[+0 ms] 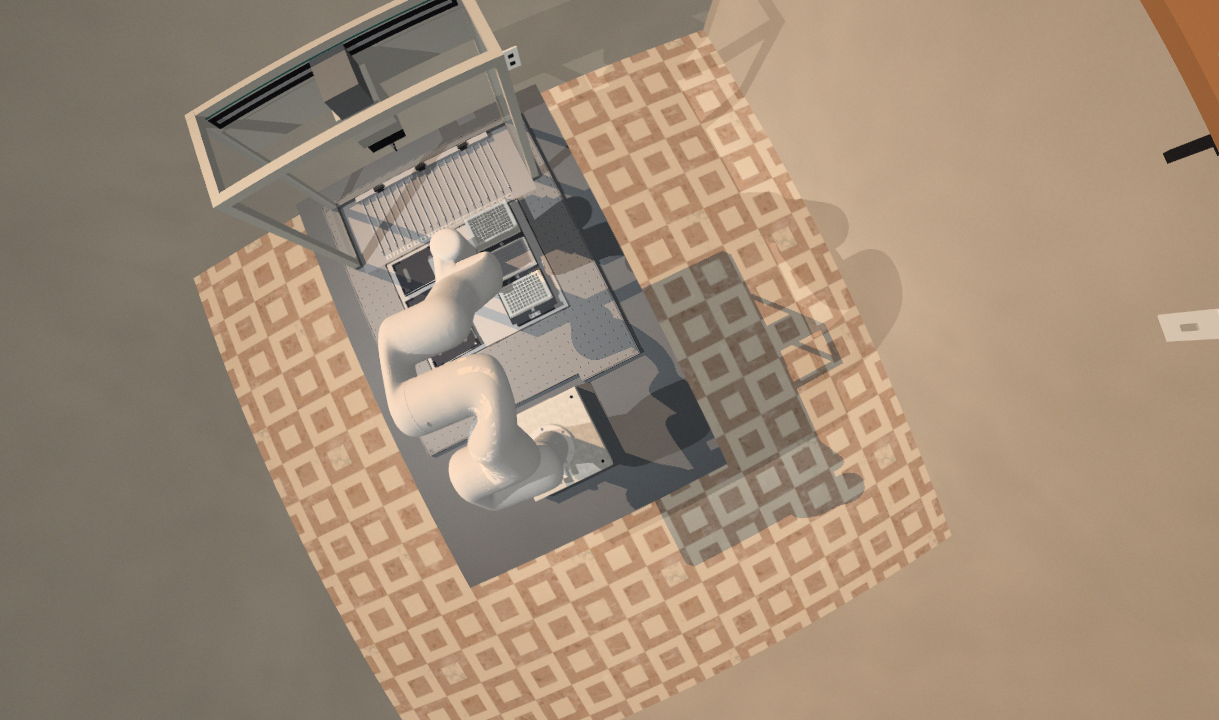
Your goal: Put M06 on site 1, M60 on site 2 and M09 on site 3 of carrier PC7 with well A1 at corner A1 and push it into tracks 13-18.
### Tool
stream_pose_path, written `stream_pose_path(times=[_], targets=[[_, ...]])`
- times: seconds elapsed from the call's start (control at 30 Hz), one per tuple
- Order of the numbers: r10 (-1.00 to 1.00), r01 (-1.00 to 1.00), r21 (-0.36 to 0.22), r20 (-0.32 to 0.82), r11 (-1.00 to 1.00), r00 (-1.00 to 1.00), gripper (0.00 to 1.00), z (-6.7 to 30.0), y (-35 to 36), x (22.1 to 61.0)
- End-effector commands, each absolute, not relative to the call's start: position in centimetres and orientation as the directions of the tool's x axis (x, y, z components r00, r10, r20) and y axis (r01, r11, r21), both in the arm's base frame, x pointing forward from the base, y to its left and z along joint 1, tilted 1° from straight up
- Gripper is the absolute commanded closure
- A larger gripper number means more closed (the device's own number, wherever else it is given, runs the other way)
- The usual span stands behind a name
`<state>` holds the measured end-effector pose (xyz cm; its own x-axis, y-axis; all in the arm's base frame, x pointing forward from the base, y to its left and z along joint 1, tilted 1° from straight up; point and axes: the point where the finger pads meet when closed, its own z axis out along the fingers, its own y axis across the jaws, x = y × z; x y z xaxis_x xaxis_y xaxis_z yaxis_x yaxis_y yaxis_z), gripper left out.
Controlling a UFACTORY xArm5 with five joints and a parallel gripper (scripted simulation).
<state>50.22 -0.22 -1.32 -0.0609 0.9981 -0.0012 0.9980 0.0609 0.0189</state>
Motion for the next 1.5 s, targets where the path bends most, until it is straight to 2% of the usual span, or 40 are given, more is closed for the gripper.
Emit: stream_pose_path(times=[0.0, 1.47], targets=[[0.998, 0.998, 0.023, 0.001, 0.061, -0.061, 0.0, -1.2, -0.4, 50.4], [0.998, 0.998, 0.023, 0.001, 0.061, -0.061, 0.0, -1.2, -2.3, 50.5]])
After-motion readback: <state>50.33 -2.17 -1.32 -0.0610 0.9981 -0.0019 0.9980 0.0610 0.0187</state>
